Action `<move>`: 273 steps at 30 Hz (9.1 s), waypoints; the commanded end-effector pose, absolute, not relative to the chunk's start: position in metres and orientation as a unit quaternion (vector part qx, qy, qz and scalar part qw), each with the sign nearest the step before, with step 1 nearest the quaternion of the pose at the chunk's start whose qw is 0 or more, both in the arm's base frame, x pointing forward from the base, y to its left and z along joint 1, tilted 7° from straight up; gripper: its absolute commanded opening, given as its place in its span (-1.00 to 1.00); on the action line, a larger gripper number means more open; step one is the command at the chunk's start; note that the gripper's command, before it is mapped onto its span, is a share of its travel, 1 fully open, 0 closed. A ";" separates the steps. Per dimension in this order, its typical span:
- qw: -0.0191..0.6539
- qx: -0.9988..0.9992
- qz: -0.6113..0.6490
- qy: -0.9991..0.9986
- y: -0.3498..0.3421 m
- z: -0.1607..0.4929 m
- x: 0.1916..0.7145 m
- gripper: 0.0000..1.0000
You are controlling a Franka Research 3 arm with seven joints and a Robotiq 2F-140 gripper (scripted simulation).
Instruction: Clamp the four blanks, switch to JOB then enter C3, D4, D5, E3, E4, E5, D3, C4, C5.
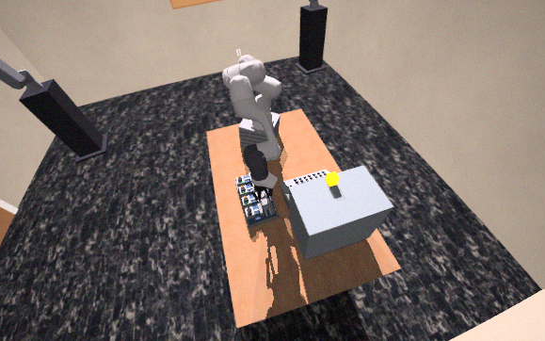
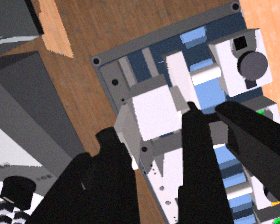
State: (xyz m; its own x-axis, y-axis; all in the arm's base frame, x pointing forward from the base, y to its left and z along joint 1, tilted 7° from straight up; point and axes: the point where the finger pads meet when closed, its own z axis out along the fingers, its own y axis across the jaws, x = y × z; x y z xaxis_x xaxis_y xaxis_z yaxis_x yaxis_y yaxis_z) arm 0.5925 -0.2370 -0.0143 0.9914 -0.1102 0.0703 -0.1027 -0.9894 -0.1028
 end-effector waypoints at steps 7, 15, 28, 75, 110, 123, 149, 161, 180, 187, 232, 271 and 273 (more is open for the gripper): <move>0.048 -0.996 -0.040 0.056 -0.239 -0.013 0.594 -1.00; 0.048 -0.996 -0.040 0.056 -0.239 -0.013 0.594 -1.00; 0.048 -0.996 -0.040 0.056 -0.239 -0.013 0.594 -1.00; 0.048 -0.996 -0.040 0.057 -0.239 -0.019 0.595 -1.00; 0.048 -0.996 -0.040 0.057 -0.238 -0.026 0.595 -1.00; 0.048 -0.996 -0.040 0.057 -0.238 -0.026 0.595 -1.00; 0.048 -0.996 -0.040 0.057 -0.238 -0.026 0.595 -0.20; 0.048 -0.996 -0.040 0.057 -0.238 -0.026 0.595 -0.20; 0.048 -0.996 -0.040 0.057 -0.239 -0.018 0.594 -0.20; 0.048 -0.996 -0.040 0.057 -0.241 0.003 0.592 -0.20; 0.048 -0.996 -0.040 0.057 -0.247 0.075 0.586 -1.00; 0.048 -0.997 -0.040 0.055 -0.346 0.065 0.572 -1.00; 0.048 -0.997 -0.040 0.055 -0.346 0.065 0.572 -1.00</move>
